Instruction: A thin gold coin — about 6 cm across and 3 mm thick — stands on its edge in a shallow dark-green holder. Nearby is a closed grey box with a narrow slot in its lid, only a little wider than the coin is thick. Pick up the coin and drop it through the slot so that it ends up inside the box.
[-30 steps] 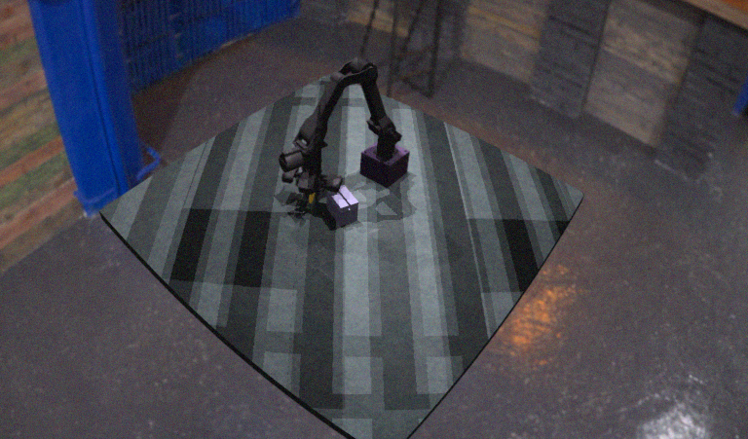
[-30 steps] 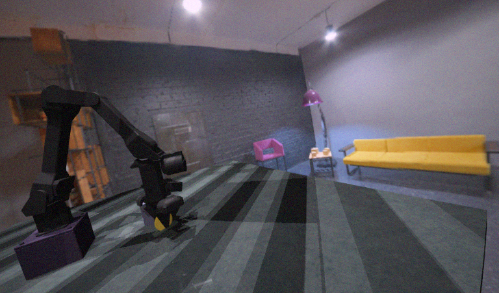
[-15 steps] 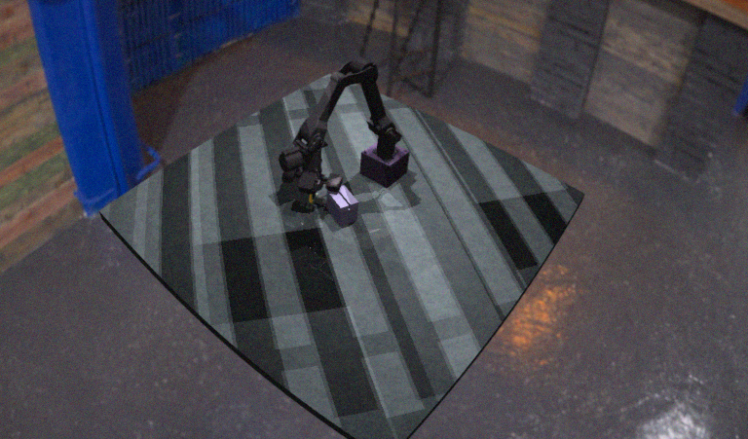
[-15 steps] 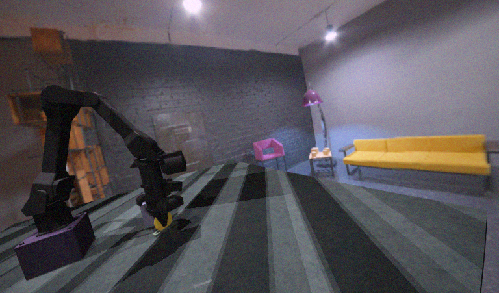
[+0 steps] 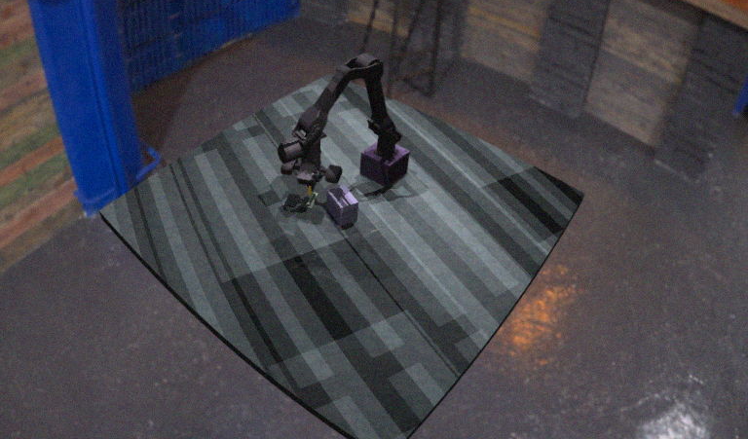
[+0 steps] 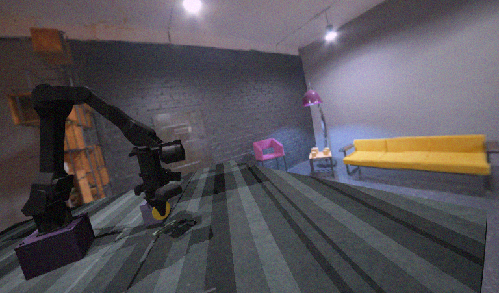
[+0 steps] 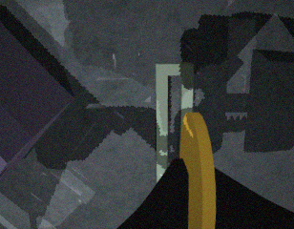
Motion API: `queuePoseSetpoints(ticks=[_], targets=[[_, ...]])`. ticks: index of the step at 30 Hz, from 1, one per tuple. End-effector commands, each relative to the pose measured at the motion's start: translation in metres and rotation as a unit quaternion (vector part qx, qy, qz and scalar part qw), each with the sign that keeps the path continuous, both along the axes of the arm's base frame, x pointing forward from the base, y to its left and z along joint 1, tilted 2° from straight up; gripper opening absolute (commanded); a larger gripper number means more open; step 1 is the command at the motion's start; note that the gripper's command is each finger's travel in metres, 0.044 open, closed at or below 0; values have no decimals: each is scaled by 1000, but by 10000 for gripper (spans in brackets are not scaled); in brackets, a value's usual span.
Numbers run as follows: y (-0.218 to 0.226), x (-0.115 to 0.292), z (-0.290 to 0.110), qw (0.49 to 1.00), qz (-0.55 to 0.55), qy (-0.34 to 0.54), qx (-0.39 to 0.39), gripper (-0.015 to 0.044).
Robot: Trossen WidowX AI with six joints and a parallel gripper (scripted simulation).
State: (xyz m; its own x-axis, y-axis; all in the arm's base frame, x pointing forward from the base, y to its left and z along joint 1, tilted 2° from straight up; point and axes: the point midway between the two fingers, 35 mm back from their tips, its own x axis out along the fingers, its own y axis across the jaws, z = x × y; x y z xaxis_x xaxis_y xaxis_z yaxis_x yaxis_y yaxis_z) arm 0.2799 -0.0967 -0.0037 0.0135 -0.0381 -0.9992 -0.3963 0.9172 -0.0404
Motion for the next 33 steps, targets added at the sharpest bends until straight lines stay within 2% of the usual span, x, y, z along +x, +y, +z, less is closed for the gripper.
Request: queuePoseSetpoints(ticks=[1, 23, 33], targets=[[0, 2, 9, 1000, 1, -4, 0, 0], [3, -3, 59, 1000, 4, -3, 0, 0], [2, -7, 59, 987, 161, 3, -3, 0]])
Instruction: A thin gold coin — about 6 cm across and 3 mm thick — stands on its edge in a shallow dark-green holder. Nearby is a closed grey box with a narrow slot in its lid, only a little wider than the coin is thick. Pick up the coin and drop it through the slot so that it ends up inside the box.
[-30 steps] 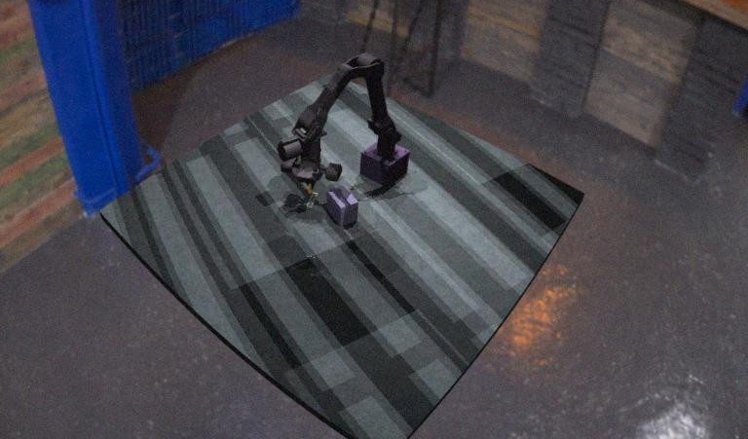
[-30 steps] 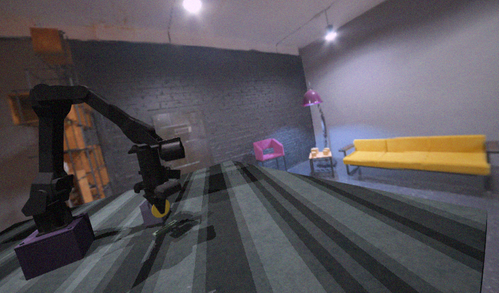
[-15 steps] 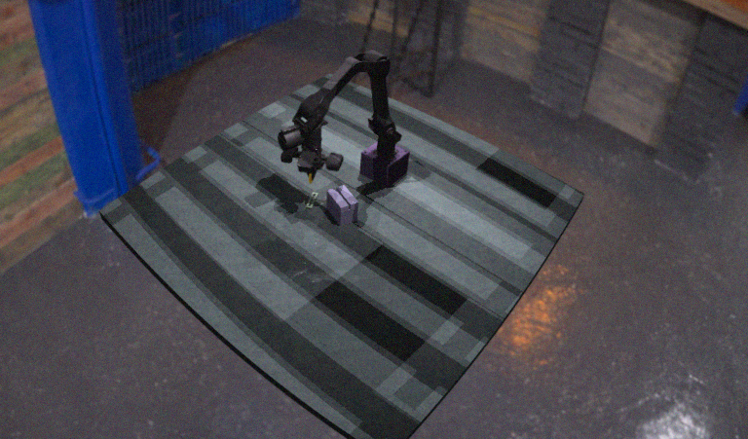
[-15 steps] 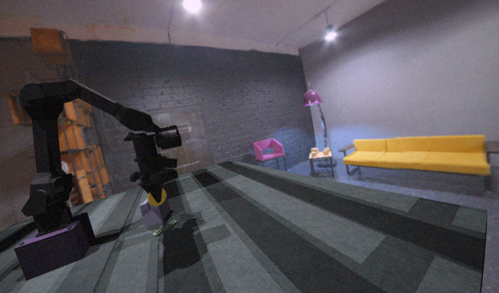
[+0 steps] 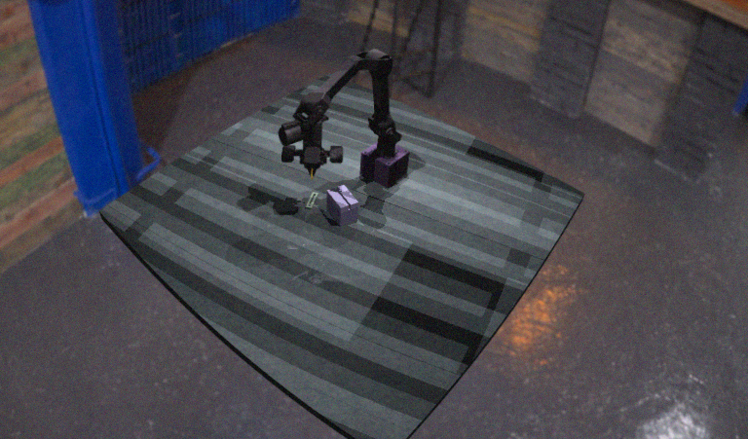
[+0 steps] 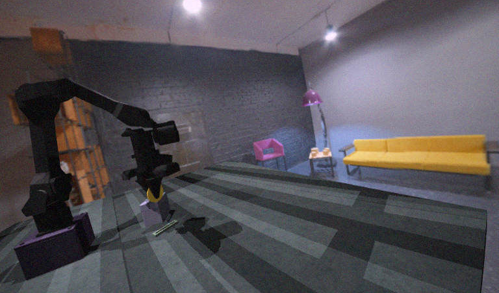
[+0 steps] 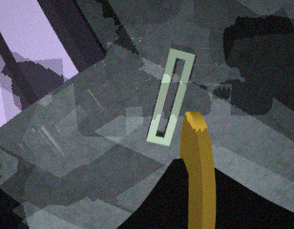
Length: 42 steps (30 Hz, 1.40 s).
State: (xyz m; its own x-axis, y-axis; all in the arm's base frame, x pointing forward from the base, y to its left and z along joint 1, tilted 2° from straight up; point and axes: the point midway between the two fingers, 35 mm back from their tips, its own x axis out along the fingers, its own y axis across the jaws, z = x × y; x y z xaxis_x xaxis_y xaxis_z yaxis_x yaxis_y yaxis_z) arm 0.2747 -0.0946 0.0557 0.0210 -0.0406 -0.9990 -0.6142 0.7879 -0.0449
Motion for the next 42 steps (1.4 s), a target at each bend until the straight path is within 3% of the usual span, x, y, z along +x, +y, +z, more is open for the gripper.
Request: queuePoseSetpoints(ticks=[1, 13, 42], targets=[[0, -2, 0, 999, 52, 2, 0, 0], [-2, -6, 0, 970, 242, 10, -4, 0], [63, -3, -2, 970, 245, 9, 0, 0]])
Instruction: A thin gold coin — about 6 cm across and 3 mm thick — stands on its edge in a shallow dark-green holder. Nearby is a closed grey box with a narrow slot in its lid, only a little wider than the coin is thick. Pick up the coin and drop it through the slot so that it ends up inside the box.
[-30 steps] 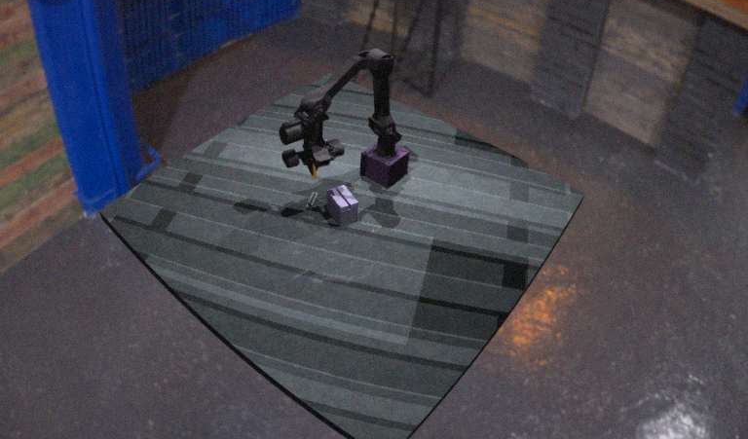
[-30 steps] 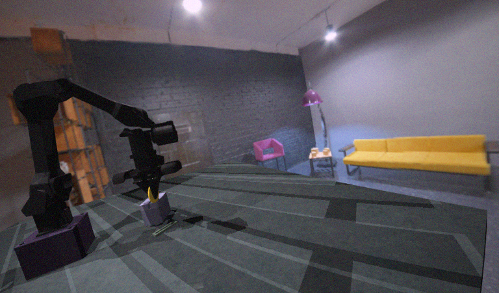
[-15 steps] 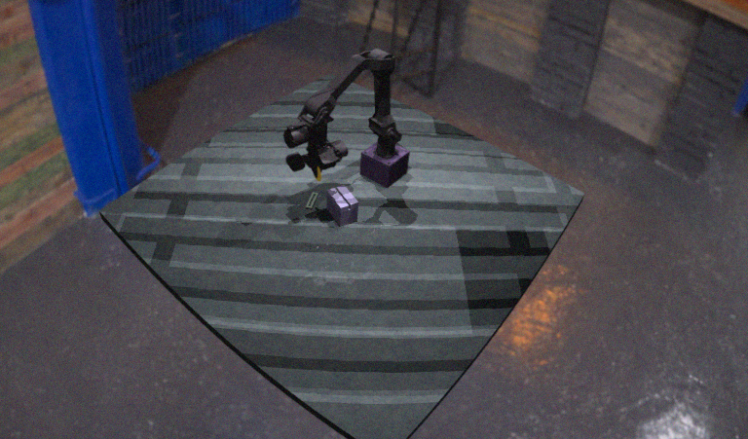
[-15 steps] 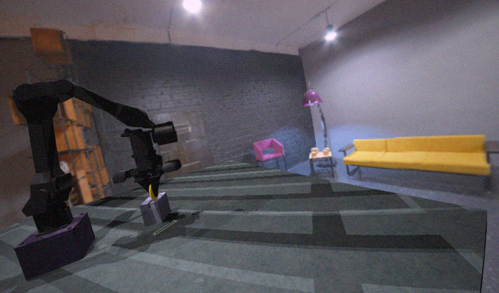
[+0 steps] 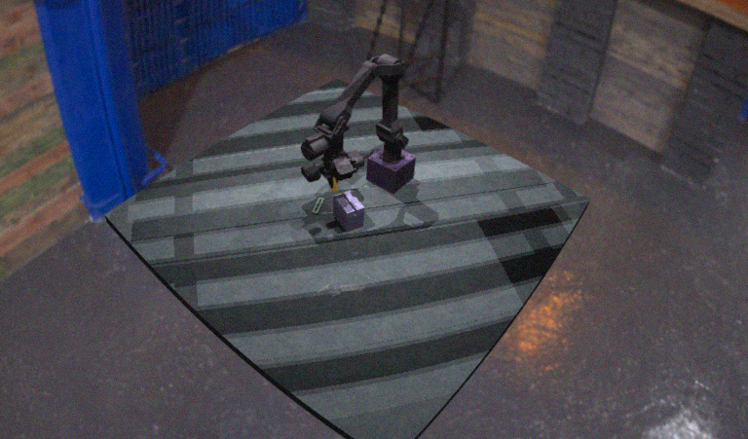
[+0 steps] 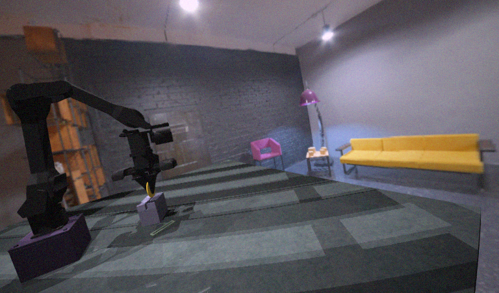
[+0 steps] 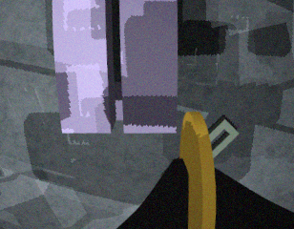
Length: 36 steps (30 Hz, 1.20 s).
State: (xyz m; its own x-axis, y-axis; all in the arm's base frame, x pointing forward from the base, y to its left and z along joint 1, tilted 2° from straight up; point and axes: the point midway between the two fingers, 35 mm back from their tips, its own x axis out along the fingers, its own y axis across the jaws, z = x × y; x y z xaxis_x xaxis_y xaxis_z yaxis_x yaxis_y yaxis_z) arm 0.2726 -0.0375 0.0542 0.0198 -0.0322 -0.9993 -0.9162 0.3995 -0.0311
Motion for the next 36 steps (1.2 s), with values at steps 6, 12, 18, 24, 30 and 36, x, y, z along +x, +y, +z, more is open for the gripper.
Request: queuePoseSetpoints(ticks=[6, 12, 18, 24, 30, 36], targets=[[22, -2, -1, 1000, -1, 0, 2, 0], [37, -4, -2, 1000, -1, 0, 2, 0], [52, -7, -2, 1000, -1, 0, 3, 0], [56, -8, -2, 1000, 0, 0, 3, 0], [55, -8, -2, 1000, 1, 0, 2, 0], [57, -9, -2, 1000, 0, 0, 2, 0]])
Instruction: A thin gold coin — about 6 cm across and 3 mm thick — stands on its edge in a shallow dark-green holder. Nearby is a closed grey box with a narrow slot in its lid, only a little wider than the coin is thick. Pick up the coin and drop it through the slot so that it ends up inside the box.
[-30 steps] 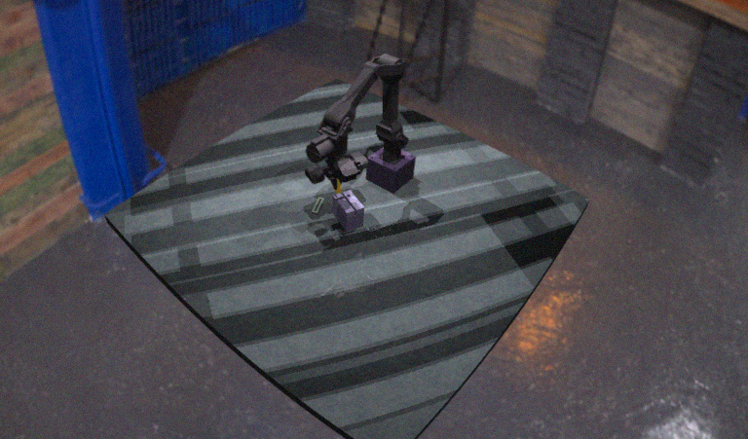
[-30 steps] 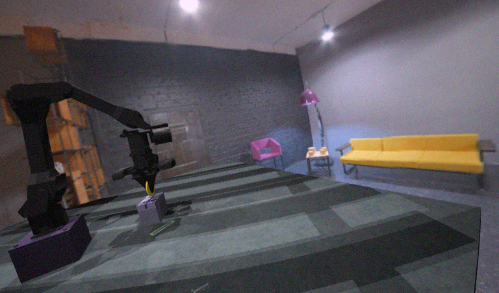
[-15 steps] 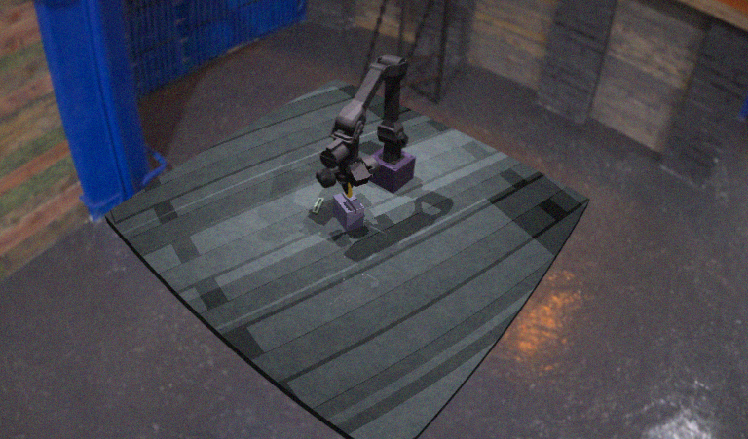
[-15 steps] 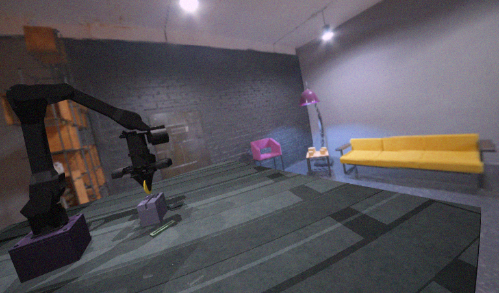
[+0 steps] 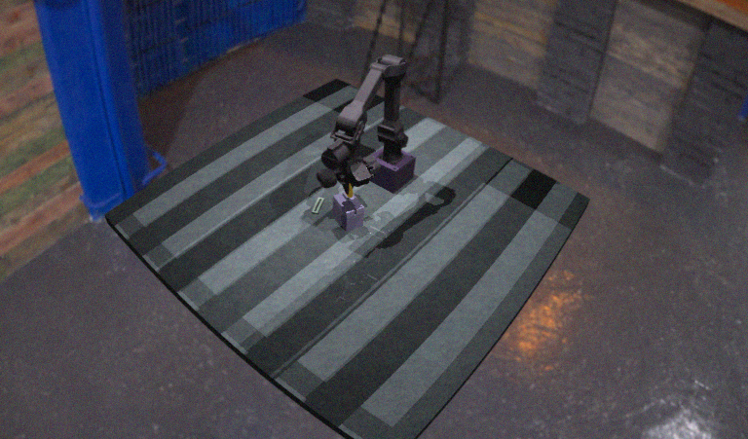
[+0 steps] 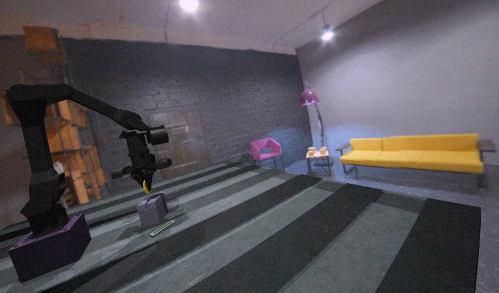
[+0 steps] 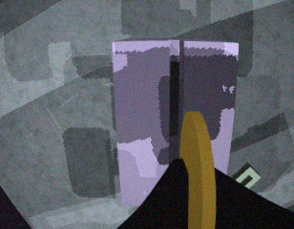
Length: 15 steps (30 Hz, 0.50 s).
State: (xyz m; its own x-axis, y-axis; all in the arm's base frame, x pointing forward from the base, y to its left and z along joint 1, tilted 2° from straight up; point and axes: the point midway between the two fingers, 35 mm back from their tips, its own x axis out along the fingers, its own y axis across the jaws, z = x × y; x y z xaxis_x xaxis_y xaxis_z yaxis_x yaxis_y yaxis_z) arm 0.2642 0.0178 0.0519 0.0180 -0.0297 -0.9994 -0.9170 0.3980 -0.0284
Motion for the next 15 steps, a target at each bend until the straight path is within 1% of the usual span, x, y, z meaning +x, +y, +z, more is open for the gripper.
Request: queuePoseSetpoints(ticks=[1, 15], targets=[[2, 0, 0, 1000, -1, 0, 1, 0], [2, 0, 0, 1000, -1, 0, 0, 0]])
